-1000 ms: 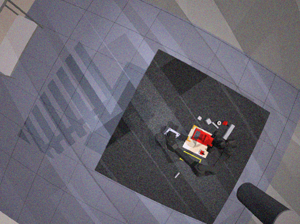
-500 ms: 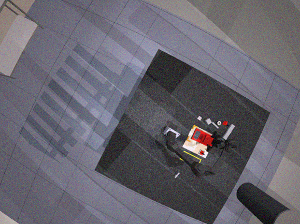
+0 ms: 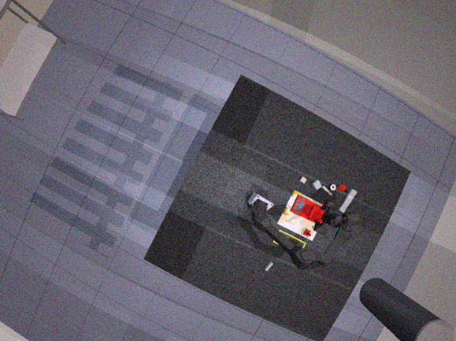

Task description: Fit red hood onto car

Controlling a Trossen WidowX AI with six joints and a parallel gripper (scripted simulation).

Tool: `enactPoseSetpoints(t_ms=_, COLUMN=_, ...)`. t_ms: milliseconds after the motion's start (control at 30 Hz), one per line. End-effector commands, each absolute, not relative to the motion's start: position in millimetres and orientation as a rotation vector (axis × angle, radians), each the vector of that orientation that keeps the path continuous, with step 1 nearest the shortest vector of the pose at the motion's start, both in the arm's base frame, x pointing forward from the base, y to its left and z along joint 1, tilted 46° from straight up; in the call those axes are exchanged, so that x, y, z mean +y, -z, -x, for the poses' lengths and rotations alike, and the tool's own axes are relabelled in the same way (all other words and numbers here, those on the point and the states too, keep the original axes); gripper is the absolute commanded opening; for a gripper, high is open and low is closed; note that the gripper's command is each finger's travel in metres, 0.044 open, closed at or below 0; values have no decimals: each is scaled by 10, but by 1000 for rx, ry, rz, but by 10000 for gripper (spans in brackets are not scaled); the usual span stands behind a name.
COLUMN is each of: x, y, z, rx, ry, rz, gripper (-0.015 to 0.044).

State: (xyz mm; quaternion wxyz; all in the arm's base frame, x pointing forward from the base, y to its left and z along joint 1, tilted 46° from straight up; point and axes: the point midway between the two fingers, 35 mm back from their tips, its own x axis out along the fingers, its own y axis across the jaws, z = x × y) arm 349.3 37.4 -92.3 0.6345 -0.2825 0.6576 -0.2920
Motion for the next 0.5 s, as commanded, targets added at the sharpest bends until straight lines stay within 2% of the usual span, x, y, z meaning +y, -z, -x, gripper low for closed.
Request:
enactPoseSetpoints(t_ms=0, x=365, y=930, z=-3482, rx=1509, ry=665, rz=646, gripper=0)
enactPoseSetpoints(t_ms=467, x=325, y=971, z=-3480, rx=1509, ry=665, rz=646, gripper=0)
